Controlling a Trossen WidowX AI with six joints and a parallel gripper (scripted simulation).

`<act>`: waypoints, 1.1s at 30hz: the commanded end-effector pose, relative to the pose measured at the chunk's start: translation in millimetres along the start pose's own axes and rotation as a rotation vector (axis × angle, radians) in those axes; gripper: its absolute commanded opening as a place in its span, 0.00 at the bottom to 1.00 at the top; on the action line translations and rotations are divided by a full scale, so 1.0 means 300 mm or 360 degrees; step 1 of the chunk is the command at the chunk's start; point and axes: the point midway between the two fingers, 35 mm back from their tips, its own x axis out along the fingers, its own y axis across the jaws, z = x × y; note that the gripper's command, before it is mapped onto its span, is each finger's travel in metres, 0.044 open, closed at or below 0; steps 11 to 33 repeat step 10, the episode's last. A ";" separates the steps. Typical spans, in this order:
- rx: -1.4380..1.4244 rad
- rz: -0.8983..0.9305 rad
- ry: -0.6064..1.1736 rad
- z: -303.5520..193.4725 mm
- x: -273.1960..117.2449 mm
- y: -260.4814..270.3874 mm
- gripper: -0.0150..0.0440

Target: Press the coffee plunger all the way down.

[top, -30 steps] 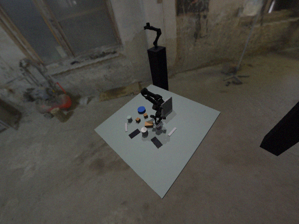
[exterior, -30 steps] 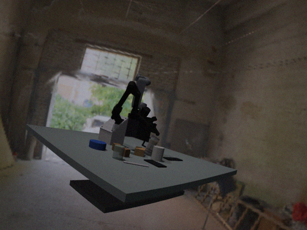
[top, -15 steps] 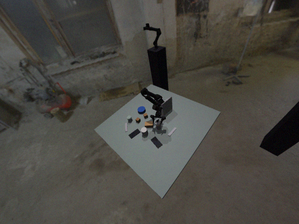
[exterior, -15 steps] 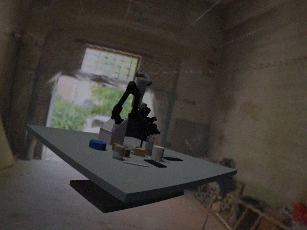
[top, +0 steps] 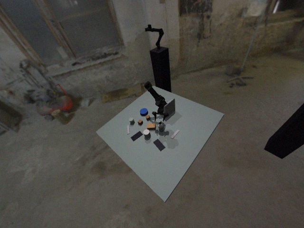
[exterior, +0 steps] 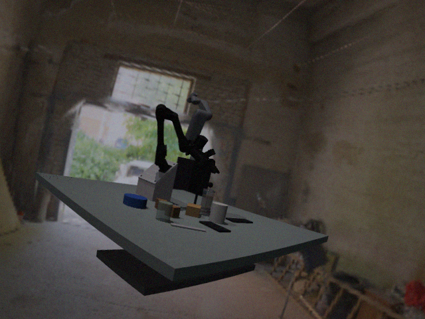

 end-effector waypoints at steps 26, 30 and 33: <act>-0.0018 -0.0001 0.0023 -0.004 -0.063 0.000 1.00; -0.0018 -0.0001 0.0023 -0.004 -0.063 0.000 1.00; -0.0018 -0.0001 0.0023 -0.004 -0.063 0.000 1.00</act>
